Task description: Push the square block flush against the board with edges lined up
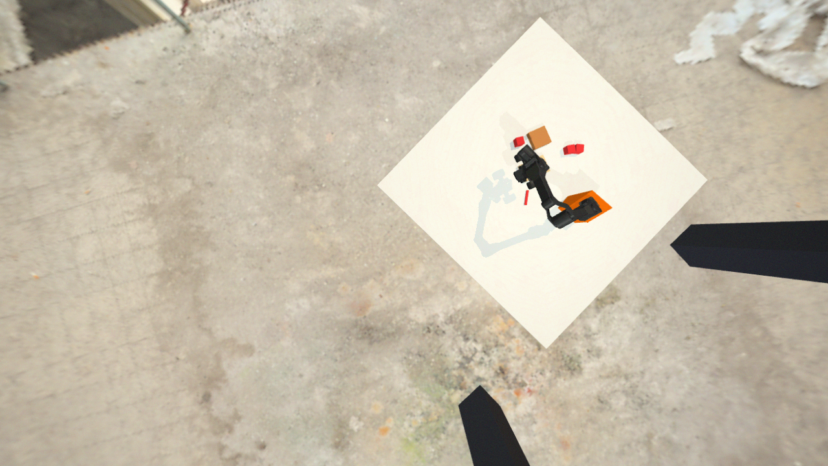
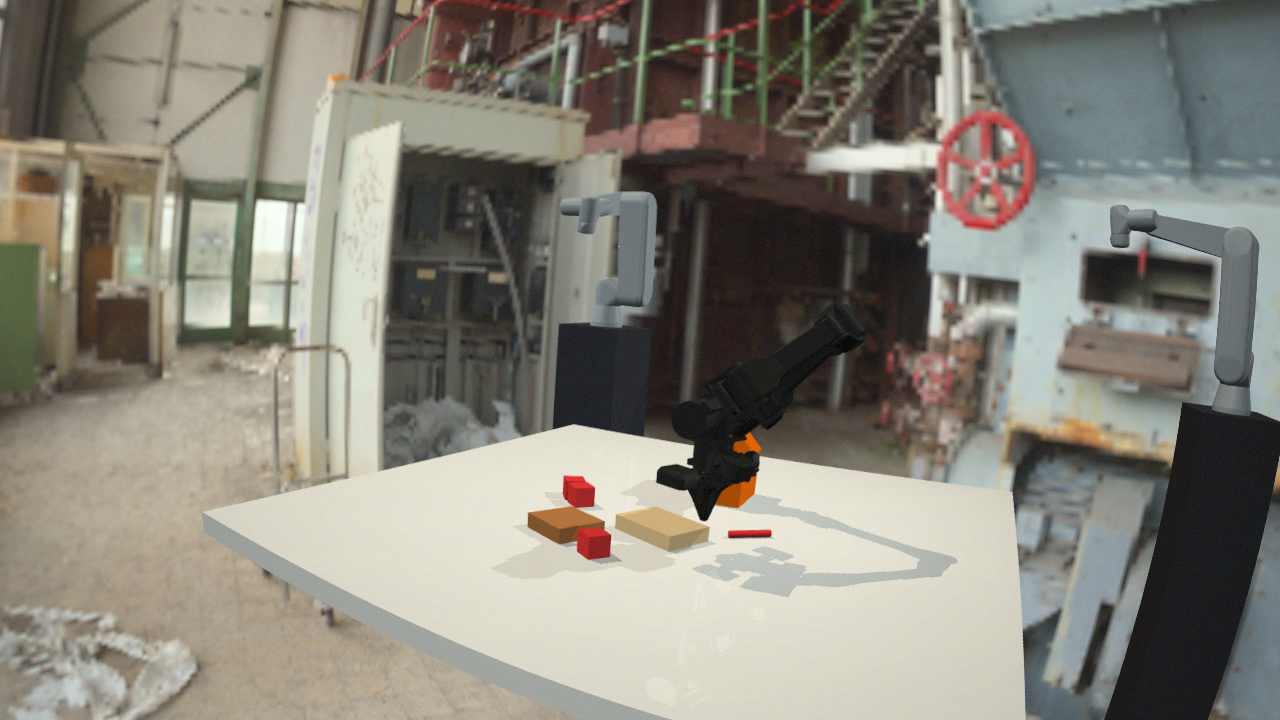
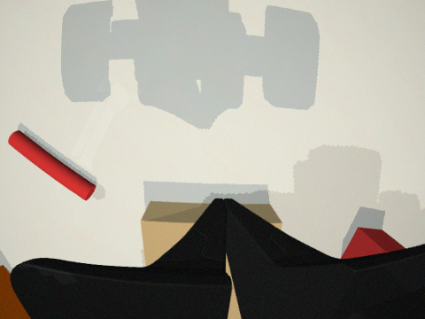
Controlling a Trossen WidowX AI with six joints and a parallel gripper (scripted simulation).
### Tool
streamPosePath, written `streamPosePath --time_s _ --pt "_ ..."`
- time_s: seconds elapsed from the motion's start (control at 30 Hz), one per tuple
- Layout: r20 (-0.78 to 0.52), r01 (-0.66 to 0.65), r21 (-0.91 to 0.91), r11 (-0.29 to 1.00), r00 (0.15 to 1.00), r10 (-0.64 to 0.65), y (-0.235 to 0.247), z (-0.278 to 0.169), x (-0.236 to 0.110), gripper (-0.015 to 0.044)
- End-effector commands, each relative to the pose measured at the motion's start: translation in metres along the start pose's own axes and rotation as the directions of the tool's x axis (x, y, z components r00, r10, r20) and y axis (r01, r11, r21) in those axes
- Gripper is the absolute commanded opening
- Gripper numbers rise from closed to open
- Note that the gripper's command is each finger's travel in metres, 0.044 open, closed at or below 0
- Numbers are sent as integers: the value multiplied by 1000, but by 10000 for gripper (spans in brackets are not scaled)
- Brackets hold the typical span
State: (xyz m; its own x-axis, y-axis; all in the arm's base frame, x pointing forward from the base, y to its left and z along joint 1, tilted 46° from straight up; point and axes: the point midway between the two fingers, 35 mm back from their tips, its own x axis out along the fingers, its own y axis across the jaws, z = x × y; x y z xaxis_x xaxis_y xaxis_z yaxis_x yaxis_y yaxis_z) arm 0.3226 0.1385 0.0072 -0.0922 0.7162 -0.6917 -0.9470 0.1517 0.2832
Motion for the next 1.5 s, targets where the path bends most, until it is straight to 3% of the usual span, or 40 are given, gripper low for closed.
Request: streamPosePath --time_s 0.0,0.1,1.47 --pt "-2 -2 8 1000 1000 2 1 -1 25 0" --pt "1 -3 8 1000 1000 3 2 -1 52 0" --pt "-6 0 9 1000 1000 0 -2 -53 51 0"
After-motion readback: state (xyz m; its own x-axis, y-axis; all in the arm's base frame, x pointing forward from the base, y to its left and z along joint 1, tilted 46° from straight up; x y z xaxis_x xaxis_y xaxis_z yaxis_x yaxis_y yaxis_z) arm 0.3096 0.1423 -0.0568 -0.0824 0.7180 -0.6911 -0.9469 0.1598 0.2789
